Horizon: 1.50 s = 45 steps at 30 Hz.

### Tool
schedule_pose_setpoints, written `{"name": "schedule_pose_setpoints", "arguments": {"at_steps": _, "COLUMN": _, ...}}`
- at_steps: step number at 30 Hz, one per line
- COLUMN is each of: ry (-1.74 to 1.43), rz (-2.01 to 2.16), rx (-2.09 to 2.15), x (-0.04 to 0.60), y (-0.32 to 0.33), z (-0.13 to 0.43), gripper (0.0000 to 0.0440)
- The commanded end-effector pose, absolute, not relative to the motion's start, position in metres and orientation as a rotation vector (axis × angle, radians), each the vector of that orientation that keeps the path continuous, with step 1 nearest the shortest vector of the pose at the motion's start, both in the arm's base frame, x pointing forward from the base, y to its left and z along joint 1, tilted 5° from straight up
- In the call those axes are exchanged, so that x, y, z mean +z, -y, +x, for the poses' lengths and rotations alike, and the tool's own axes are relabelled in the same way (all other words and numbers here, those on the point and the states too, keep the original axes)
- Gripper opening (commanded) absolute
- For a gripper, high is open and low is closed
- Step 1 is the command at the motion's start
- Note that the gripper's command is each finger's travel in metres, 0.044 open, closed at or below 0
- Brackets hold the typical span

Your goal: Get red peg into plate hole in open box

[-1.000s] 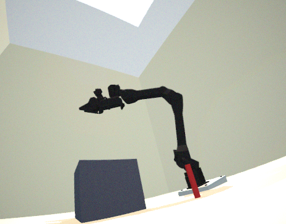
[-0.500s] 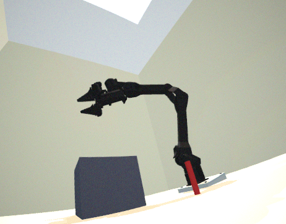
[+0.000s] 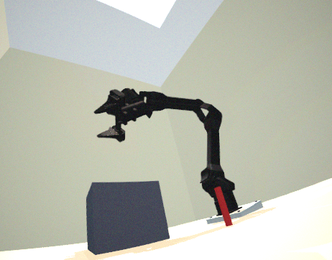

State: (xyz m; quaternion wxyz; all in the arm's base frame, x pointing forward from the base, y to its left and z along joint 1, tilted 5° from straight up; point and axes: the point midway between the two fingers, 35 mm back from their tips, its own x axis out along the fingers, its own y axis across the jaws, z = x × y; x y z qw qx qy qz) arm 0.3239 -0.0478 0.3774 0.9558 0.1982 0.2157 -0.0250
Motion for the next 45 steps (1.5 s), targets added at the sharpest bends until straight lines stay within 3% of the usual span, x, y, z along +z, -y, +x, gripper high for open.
{"name": "schedule_pose_setpoints", "arguments": {"at_steps": 1, "ry": -0.523, "rz": 0.495, "rx": -0.015, "x": 0.359, "y": 0.024, "z": 0.317, "gripper": 0.0440}}
{"name": "schedule_pose_setpoints", "arguments": {"at_steps": 24, "ry": -1.155, "rz": 0.851, "rx": -0.017, "x": 0.253, "y": -0.084, "z": 0.245, "gripper": 0.0440}}
{"name": "schedule_pose_setpoints", "arguments": {"at_steps": 45, "ry": -1.593, "rz": 0.925, "rx": -0.408, "x": 0.182, "y": -0.119, "z": 0.169, "gripper": 0.0440}}
